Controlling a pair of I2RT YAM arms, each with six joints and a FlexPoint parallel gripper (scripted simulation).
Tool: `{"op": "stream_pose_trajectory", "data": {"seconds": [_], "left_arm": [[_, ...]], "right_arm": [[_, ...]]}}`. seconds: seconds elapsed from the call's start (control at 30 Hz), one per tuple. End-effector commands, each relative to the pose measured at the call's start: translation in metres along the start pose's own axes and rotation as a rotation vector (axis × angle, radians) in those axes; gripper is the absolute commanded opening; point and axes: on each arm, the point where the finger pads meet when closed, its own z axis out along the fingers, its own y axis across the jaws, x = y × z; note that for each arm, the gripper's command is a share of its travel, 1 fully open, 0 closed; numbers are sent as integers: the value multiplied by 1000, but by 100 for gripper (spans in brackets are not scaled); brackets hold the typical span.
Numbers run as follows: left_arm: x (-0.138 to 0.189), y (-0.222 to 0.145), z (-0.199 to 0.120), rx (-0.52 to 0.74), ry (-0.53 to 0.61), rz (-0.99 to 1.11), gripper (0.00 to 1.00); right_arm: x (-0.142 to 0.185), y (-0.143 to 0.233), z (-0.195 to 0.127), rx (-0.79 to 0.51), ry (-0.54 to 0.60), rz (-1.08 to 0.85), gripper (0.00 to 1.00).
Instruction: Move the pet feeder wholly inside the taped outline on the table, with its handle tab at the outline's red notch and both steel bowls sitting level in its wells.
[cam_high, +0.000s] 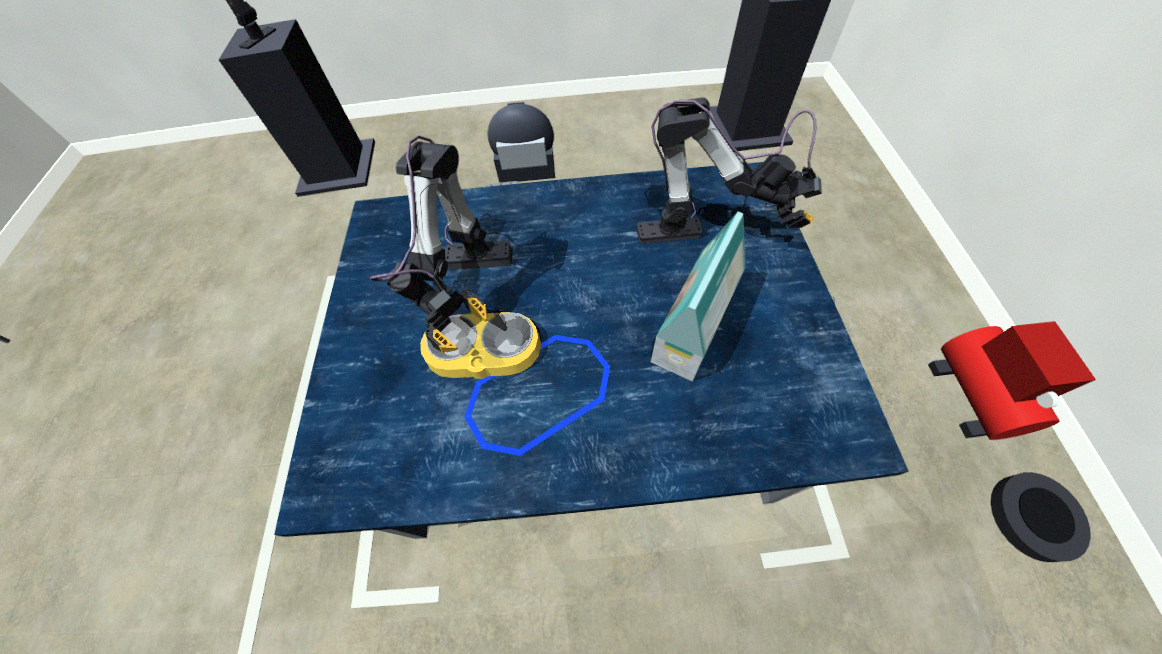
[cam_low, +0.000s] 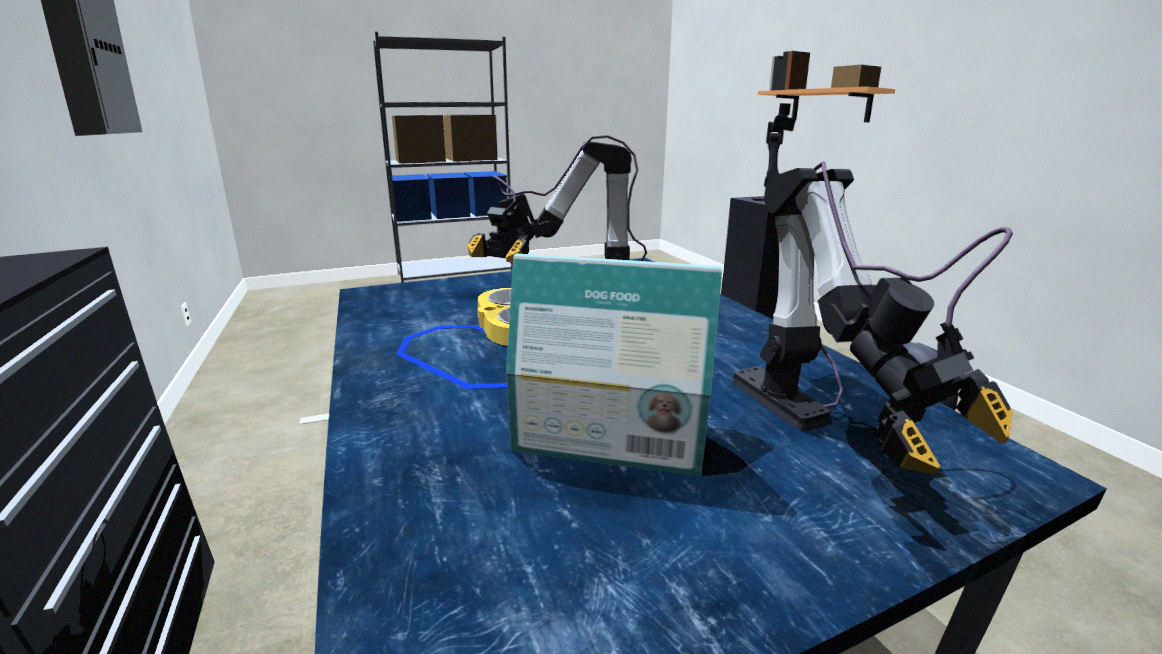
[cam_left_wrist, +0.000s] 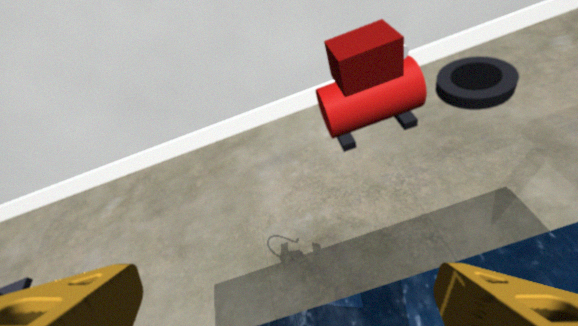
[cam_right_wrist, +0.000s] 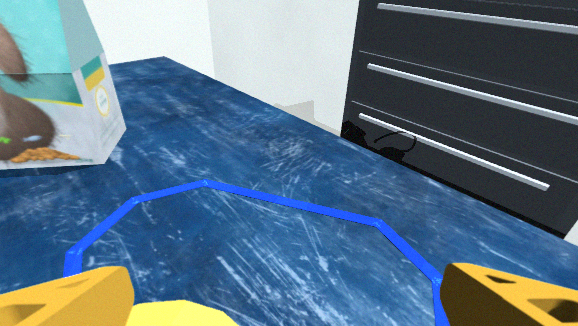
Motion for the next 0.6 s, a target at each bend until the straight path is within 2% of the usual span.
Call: {"op": "stream_pose_trajectory", "data": {"seconds": [0.0, 0.17, 0.3, 0.37, 0.5, 0.57], "left_arm": [[-6, 2, 0, -5, -16, -3, 100], [-7, -4, 0, 18, -9, 1, 100], [-13, -28, 1, 86, -5, 10, 100], [-28, -52, -3, 145, -24, 9, 100], [-85, -100, -26, 274, -132, -23, 100], [-96, -110, -31, 300, -151, -31, 100]], "right_arm": [[-7, -2, 0, 2, -11, -22, 100], [-4, -3, -1, 22, 16, -6, 100], [10, -6, -2, 78, 111, 68, 100], [19, -5, -6, 127, 190, 119, 100], [25, -1, -16, 242, 352, 203, 100], [25, 0, -18, 267, 383, 218, 100]]}}
